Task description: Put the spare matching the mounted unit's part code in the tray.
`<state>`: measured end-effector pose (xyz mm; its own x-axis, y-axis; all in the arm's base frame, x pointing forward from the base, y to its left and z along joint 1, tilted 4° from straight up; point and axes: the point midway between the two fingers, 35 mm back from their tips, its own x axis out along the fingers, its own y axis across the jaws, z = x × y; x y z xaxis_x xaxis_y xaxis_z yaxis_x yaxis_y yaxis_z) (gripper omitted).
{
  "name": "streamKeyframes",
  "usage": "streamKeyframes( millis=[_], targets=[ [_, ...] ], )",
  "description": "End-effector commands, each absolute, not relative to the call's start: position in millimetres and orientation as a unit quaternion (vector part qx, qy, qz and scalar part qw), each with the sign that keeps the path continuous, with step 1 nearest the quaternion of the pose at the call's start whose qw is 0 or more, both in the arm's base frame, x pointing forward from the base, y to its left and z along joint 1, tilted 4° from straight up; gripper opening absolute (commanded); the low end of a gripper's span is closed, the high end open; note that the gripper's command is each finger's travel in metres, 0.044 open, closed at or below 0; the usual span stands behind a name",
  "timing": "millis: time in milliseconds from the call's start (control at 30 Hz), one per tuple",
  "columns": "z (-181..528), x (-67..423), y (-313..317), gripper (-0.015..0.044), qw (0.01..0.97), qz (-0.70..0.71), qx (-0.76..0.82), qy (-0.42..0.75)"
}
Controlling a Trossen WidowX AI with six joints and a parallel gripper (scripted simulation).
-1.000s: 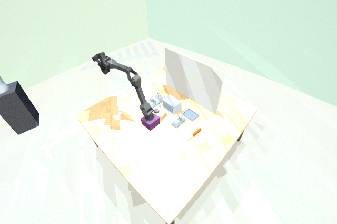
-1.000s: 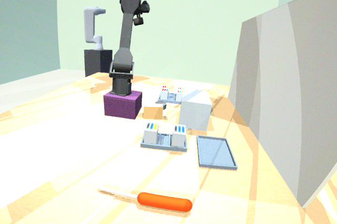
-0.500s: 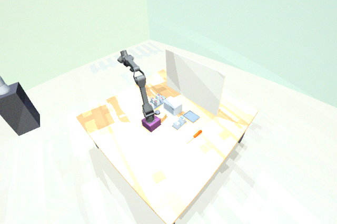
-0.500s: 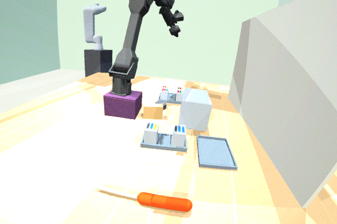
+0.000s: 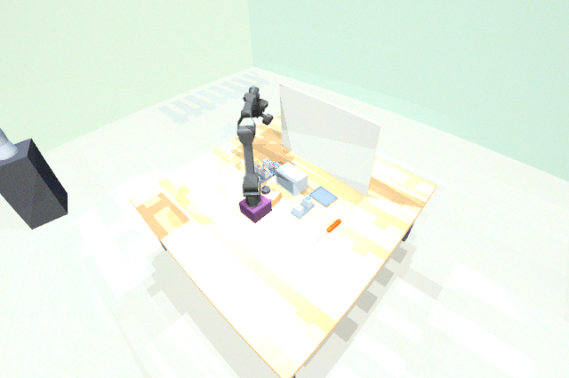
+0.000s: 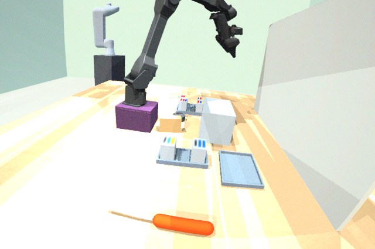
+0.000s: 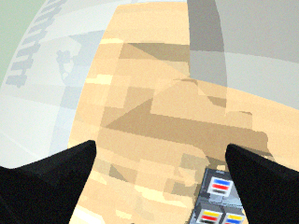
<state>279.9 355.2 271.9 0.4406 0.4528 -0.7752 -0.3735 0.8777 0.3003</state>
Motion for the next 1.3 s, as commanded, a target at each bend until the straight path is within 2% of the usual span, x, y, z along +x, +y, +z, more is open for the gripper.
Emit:
streamKeyframes(
  millis=[0,267,533,1267],
  targets=[
    [249,319,298,0.044,0.843,0.193,0.009,0.502],
    [212,363,171,0.044,0.802,0.108,-0.027,0.587],
    [184,358,55,0.044,0.73,0.064,-0.013,0.68],
    [181,356,64,0.044,0.727,0.09,-0.04,0.68]
  ],
)
